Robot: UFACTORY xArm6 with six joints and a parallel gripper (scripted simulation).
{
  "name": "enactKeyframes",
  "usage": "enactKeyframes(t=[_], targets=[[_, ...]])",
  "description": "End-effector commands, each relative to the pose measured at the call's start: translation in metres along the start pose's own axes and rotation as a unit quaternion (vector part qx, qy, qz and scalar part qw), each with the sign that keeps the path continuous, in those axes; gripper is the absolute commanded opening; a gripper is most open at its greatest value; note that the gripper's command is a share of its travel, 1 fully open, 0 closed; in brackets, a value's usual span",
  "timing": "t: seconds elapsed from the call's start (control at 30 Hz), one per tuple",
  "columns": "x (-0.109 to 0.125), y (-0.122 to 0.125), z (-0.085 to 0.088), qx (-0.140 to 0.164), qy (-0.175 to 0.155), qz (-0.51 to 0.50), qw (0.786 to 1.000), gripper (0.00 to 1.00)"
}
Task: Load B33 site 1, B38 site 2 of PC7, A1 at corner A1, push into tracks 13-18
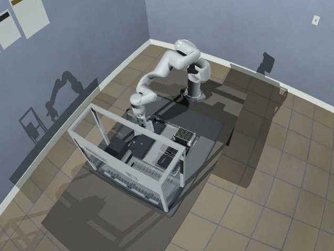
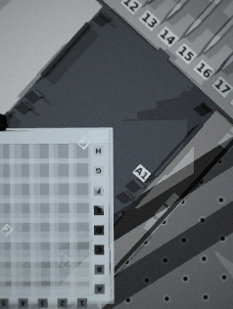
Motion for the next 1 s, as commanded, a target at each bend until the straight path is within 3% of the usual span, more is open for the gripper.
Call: enactKeyframes(t=[0.0, 0.4, 0.63, 0.97], targets=[[-0.0007, -0.0014, 0.002, 0.003, 0.006, -0.081, 0.997, 0.0], [-0.0007, -0.0014, 0.002, 0.002, 0.006, -0.246, 0.969, 0.0], [-0.0007, -0.0014, 0.002, 0.001, 0.006, -0.357, 0.934, 0.0], [-0.0007, -0.0014, 0.002, 0.001, 0.006, -0.359, 0.933, 0.0]])
Point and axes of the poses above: the point where the finger pads meet when closed, its own z axis back along the fingers, its own y axis across the jaws, x = y × z, the point moved 3 cm from there along z, back along the fingers, and after that the axes turned 13 degrees about -z, right-handed, at the moved point
